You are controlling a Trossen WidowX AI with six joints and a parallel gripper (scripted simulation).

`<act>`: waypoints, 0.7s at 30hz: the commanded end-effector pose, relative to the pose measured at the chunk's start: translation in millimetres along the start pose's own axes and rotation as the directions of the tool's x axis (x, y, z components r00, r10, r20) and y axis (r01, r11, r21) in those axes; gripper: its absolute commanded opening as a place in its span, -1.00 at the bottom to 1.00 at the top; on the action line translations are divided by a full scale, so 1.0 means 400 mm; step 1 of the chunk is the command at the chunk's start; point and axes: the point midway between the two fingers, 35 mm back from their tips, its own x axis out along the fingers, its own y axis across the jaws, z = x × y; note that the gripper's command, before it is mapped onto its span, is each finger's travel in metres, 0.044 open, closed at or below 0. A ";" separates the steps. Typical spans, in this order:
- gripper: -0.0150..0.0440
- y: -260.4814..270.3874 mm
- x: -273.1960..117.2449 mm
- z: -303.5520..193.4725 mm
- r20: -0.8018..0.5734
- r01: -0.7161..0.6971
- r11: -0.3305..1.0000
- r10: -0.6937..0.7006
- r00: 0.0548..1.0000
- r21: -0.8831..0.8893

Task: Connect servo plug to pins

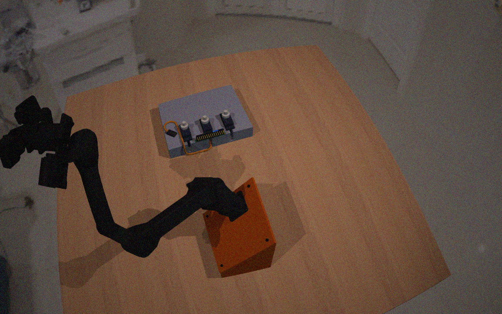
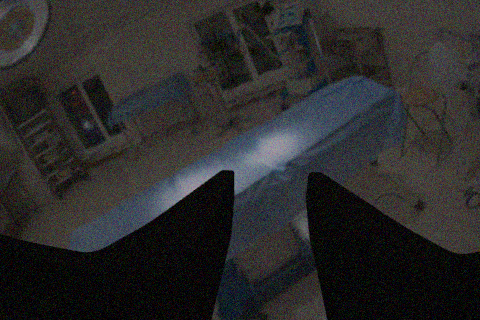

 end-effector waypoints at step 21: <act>-0.10 -0.116 -0.040 0.104 0.197 0.009 0.989 0.020 0.980 -0.148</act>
